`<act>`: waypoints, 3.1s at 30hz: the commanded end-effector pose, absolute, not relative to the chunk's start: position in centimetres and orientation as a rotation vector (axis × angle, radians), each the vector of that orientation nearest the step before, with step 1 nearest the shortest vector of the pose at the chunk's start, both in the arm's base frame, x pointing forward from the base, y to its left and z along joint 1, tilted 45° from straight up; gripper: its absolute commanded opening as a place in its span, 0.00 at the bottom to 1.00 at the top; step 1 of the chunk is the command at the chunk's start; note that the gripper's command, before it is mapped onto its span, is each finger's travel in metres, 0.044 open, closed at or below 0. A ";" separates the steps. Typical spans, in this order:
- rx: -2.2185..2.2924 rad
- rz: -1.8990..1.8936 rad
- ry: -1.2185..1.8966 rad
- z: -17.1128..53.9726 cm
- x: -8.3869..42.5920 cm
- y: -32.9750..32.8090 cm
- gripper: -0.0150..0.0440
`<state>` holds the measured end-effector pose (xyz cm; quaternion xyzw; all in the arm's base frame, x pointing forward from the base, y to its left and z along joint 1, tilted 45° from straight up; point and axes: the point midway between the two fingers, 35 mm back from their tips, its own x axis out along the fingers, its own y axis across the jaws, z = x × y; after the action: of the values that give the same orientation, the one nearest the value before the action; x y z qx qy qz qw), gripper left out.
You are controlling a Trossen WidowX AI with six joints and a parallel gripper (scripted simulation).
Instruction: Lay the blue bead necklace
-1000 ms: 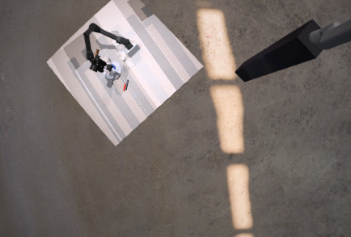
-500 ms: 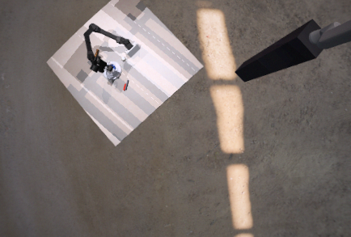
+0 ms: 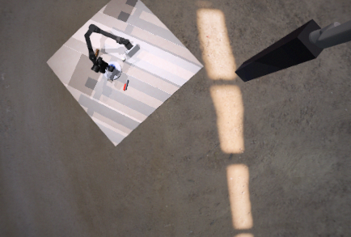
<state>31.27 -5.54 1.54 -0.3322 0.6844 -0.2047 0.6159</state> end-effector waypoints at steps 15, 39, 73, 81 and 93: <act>-0.765 -0.471 1.576 1.5 31.3 -5.5 0.43; -0.770 -0.470 1.576 2.1 31.3 -5.0 0.25; -0.768 -0.472 1.575 1.2 30.3 -4.4 0.48; -0.768 -0.472 1.575 1.2 30.3 -4.3 0.83; -0.774 -0.467 1.576 1.7 30.2 -3.5 1.00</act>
<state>30.17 -3.65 1.54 -0.3363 0.6861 -0.2000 0.6133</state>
